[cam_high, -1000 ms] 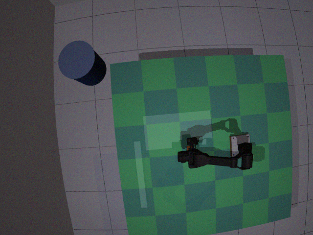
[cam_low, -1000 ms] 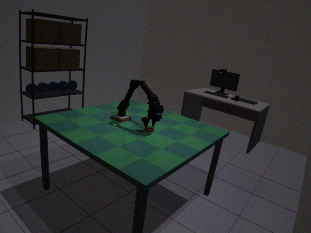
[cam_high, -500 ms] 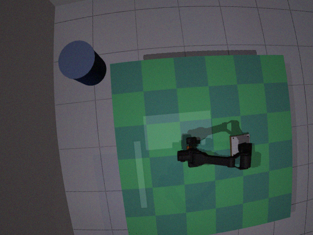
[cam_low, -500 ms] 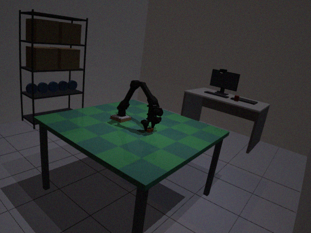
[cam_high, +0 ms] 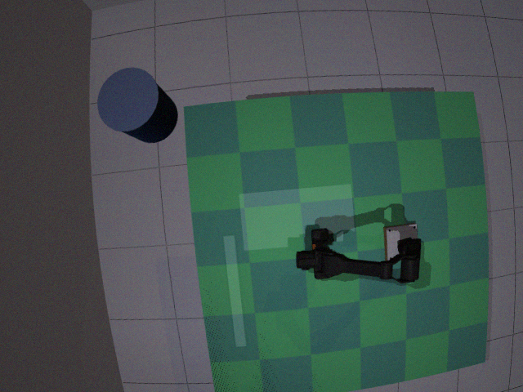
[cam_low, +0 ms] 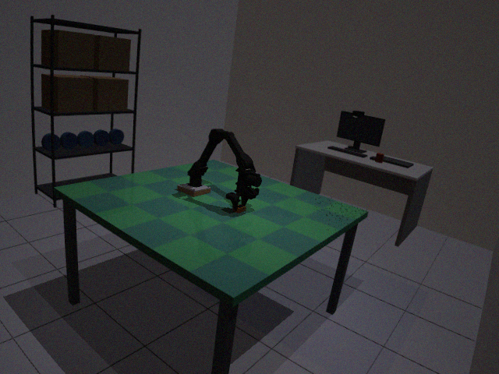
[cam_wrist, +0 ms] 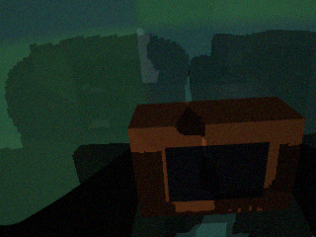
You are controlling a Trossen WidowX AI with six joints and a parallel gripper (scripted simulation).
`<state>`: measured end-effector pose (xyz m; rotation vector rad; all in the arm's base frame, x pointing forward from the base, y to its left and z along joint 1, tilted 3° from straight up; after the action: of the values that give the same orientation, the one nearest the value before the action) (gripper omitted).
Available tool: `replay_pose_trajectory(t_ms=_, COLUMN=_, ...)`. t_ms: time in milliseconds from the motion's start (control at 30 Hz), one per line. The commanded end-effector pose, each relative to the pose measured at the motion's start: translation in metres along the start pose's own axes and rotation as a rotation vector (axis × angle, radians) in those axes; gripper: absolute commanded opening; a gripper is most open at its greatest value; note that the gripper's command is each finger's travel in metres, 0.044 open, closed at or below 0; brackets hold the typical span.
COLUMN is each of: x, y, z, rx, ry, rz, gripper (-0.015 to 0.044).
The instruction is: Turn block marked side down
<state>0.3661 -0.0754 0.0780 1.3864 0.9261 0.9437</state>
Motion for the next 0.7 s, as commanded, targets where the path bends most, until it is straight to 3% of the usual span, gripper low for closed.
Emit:
replay_pose_trajectory(t_ms=0, x=0.0, y=0.0, z=0.0, rx=0.0, ry=0.0, rz=0.003, gripper=0.0222)
replay_pose_trajectory(t_ms=300, x=0.0, y=0.0, z=0.0, rx=0.0, ry=0.0, rz=0.003, gripper=0.0162)
replay_pose_trajectory(t_ms=500, x=0.0, y=0.028, z=0.0, rx=-0.001, ry=0.0, rz=0.003, gripper=0.0005)
replay_pose_trajectory(t_ms=667, x=0.0, y=0.03, z=0.0, rx=-0.001, ry=0.0, rz=0.003, gripper=0.0)
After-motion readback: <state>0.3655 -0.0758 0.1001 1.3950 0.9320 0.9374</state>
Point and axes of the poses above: the point midway between the two fingers, 35 mm back from their tips, its own y axis back along the fingers, its own x axis across the jaws, z = x × y, the point moved 7 cm from there along y, back along the fingers, and after that the axes turned 14 degrees about -y, right-handed, at the moved point
